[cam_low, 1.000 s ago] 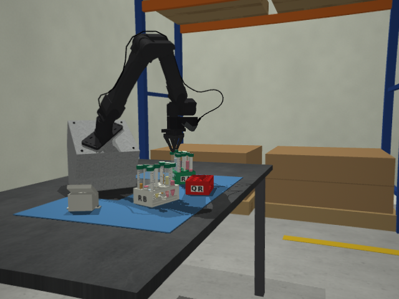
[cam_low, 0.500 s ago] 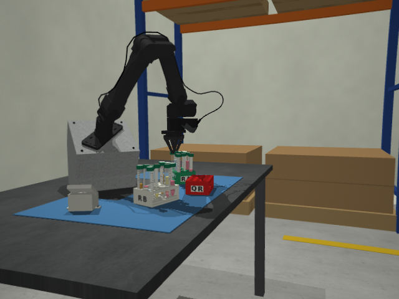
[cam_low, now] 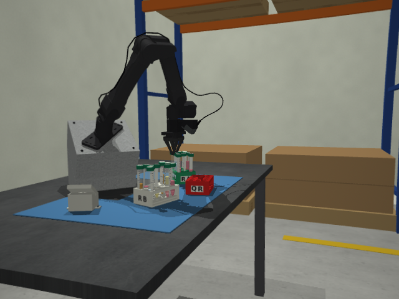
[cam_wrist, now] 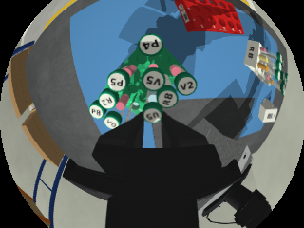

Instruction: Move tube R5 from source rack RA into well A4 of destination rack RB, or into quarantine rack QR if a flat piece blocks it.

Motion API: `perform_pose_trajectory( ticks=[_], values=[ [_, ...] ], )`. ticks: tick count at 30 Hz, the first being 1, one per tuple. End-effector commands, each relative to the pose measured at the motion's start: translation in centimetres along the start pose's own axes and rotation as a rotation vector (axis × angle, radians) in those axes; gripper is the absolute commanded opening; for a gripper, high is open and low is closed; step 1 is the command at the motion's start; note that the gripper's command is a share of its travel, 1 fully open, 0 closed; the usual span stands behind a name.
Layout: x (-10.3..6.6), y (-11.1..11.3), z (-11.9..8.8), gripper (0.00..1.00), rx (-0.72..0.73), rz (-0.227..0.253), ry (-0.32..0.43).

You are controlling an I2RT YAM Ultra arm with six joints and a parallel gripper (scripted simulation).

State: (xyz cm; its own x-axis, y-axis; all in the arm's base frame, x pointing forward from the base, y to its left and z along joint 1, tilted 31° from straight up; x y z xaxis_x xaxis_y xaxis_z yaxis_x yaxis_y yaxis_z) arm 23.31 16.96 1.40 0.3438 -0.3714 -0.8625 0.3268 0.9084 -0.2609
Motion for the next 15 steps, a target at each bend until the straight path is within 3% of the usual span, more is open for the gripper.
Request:
perform_pose_trajectory(
  ticks=[1,14,15],
  values=[
    [0.76,-0.67,-0.48,0.00,-0.030,-0.039,0.001],
    [0.96,-0.76,-0.55,0.00,-0.031,-0.039,0.001],
    [0.16,-0.06,0.04,0.00,-0.010,-0.005,-0.008]
  ],
)
Point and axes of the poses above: the point where the finger pads meet when closed, its own x axis out along the fingers, its own y axis across the jaws, z = x × y, the point moved 8 cm from there along -x, back along the fingers, and after that the axes turned 3 degrees about x, right-handed, at the moved point
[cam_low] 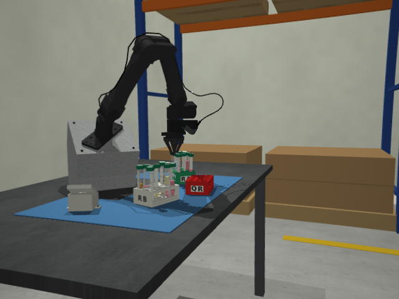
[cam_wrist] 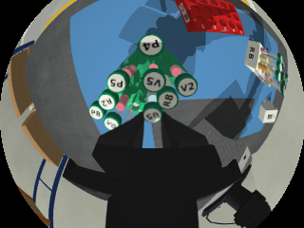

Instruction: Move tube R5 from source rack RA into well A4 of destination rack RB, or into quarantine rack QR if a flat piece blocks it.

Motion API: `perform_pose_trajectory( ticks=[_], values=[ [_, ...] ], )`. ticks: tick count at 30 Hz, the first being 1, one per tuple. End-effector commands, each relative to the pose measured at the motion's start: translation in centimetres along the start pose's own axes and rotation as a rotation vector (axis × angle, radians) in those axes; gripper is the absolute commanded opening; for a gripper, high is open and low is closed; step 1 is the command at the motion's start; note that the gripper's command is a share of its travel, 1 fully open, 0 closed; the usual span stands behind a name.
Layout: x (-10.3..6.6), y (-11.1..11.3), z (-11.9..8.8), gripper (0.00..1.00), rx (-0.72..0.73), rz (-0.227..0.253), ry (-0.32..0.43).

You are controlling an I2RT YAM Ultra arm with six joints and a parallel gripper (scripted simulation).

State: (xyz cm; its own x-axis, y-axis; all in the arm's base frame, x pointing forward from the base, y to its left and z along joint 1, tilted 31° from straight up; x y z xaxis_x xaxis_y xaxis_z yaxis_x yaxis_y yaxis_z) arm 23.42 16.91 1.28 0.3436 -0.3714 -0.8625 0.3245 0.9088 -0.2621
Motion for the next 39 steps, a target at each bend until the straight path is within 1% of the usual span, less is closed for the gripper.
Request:
perform_pose_trajectory(
  ticks=[1,5,6,17,18,35,36,37,39],
  values=[
    [0.0,-0.1,0.0,0.00,-0.007,-0.005,-0.008],
    [0.0,-0.1,0.0,0.00,-0.007,-0.005,-0.008],
    [0.0,-0.1,0.0,0.24,-0.007,-0.005,-0.008],
    [0.0,-0.1,0.0,0.24,-0.007,-0.005,-0.008],
    [0.0,-0.1,0.0,0.30,-0.007,-0.005,-0.008],
    [0.0,-0.1,0.0,0.30,-0.007,-0.005,-0.008],
    [-0.5,-0.5,-0.4,0.30,-0.021,-0.017,-0.012],
    [-1.2,0.1,0.3,0.30,-0.001,0.007,-0.024],
    [-2.0,0.5,0.6,0.30,0.005,0.016,-0.028]
  ],
)
Point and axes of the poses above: the point where the finger pads meet when closed, its own x axis out along the fingers, its own y axis across the jaws, z = x × y, the point moved 8 cm from there along -x, back along the fingers, and after that the axes turned 3 degrees about x, right-handed, at the moved point
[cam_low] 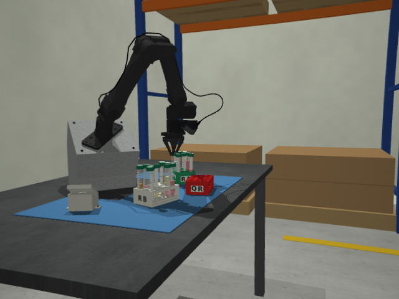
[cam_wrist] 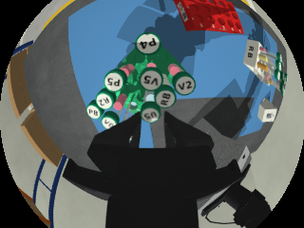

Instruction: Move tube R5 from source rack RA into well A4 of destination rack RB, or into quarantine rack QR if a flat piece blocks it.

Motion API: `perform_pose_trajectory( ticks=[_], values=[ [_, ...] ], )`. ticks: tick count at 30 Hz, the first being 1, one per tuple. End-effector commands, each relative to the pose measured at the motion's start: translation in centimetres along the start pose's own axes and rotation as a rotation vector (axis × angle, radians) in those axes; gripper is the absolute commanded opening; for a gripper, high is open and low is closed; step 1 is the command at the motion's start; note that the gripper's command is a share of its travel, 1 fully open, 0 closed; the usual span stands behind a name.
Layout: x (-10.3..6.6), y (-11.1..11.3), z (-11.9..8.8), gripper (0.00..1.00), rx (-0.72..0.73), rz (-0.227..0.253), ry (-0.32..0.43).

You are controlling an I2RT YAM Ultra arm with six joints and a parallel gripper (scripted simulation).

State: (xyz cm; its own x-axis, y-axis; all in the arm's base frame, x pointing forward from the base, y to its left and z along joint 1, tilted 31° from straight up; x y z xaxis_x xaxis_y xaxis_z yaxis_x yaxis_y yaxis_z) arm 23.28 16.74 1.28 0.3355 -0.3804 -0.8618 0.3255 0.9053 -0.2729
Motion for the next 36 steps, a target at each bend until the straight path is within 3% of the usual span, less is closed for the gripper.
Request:
perform_pose_trajectory(
  ticks=[1,28,36],
  values=[
    [-2.3,0.7,0.7,0.30,0.008,0.027,-0.033],
    [-8.5,0.6,0.4,0.30,0.008,0.032,-0.023],
    [-7.7,-0.4,-0.5,0.30,-0.010,0.003,-0.014]
  ],
)
Point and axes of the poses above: the point where the finger pads meet when closed, its own x axis out along the fingers, its own y axis across the jaws, z = x × y, the point moved 8 cm from there along -x, back along the fingers, and after that the axes turned 3 degrees about x, right-handed, at the moved point
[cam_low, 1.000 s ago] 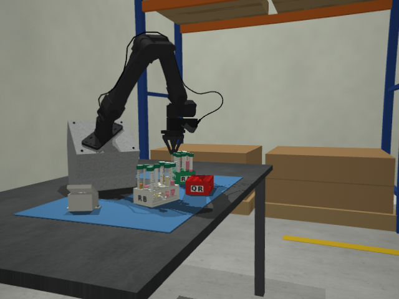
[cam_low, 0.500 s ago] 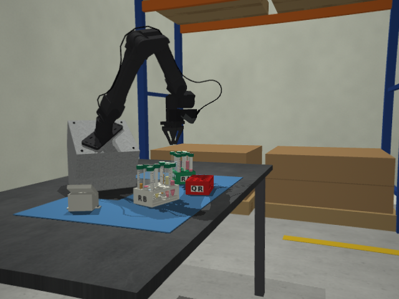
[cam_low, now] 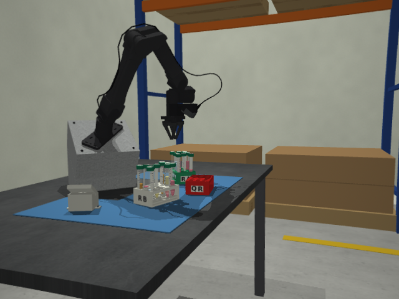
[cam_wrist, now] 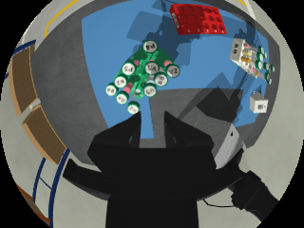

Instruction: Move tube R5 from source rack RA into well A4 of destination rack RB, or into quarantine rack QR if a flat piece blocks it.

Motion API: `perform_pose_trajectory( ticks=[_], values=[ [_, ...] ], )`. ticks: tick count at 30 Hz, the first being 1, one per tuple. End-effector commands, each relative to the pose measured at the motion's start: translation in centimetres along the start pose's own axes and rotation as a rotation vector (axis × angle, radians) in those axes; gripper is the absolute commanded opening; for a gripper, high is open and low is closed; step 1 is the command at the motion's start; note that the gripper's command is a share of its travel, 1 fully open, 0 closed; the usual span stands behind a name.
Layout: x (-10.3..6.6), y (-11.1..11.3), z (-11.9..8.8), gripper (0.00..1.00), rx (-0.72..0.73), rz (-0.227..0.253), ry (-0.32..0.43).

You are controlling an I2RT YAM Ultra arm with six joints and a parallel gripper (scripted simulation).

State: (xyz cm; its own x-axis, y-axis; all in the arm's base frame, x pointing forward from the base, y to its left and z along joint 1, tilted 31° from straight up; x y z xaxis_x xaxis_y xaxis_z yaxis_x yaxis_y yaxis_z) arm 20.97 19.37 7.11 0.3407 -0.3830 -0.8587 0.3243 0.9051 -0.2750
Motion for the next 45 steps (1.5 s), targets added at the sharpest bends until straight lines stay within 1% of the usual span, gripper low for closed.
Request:
perform_pose_trajectory(
  ticks=[1,2,4,6,11,12,15,18,19,20,21,23,27,33,35,45],
  values=[
    [-0.9,-0.5,-0.4,0.30,-0.008,0.004,-0.007],
    [-1.6,0.4,0.3,0.30,0.010,0.033,-0.019],
    [-1.5,0.5,0.3,0.30,0.008,0.029,-0.017],
    [-0.8,0.8,-0.1,0.30,-0.008,0.003,-0.009],
    [-0.8,1.1,0.0,0.30,-0.008,0.004,-0.009],
    [-1.1,1.1,0.1,0.30,-0.001,0.015,-0.013],
    [-1.3,1.0,0.1,0.30,0.002,0.020,-0.014],
    [-1.2,0.8,0.0,0.30,0.001,0.018,-0.013],
    [-0.7,0.6,-0.1,0.30,-0.002,0.008,-0.006],
    [-0.8,-0.2,-0.2,0.00,-0.058,-0.003,-0.012],
    [-0.4,-0.6,0.5,0.00,-0.070,-0.004,-0.010],
    [-0.3,-0.9,1.0,0.00,-0.129,0.007,-0.015],
    [-0.1,-1.9,1.9,0.00,-0.248,0.005,-0.016],
    [0.2,-3.5,3.1,0.00,-0.248,0.004,-0.016],
    [0.2,-3.5,3.1,0.00,-0.248,0.004,-0.016],
    [0.6,-6.2,4.9,0.00,-0.248,0.006,-0.012]
  ],
)
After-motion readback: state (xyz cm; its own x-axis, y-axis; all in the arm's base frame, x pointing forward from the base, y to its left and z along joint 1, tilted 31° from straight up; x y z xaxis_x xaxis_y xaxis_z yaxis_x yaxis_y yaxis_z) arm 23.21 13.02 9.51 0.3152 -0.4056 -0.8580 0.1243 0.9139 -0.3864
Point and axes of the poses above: the point where the finger pads meet when closed, its own x axis out along the fingers, its own y axis across the jaws, z = x × y, the point moved 8 cm from there along -x, back along the fingers, and after that the axes turned 3 degrees about x, right-handed, at the moved point
